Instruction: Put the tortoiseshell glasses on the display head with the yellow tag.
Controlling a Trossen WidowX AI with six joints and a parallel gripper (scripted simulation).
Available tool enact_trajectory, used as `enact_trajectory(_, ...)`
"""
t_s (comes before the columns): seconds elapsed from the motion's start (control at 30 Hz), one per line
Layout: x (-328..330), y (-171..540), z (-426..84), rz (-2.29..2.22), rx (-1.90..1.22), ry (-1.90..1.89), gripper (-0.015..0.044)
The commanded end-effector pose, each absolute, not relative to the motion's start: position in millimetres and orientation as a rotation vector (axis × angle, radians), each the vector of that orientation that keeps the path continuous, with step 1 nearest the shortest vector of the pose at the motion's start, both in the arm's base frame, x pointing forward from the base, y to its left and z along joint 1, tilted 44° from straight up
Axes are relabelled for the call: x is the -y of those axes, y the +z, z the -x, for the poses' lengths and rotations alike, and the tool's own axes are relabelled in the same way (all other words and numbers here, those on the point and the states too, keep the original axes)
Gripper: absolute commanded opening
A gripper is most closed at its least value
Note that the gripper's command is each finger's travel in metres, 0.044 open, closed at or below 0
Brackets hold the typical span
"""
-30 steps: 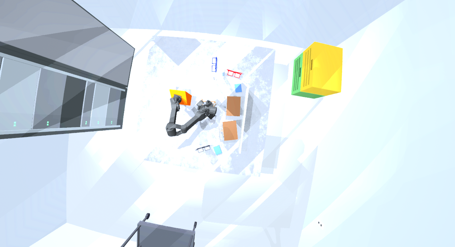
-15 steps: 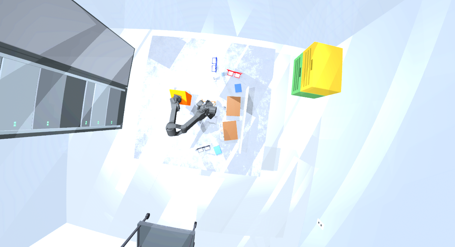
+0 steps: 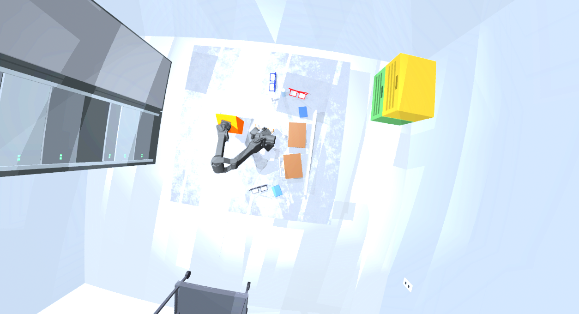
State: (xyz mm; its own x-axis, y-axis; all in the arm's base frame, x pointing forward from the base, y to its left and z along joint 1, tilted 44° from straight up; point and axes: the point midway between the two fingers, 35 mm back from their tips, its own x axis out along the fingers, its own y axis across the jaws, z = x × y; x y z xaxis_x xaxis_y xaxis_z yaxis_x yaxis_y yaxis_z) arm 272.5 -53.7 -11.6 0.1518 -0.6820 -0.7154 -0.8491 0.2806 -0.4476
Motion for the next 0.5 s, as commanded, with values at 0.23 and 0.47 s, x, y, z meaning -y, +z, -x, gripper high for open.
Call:
enact_trajectory(0.23,27,10,-271,1.444,-1.577,0.224,0.0)
enact_trajectory(0.47,-2,38,-265,1.443,-1.58,0.224,0.0)
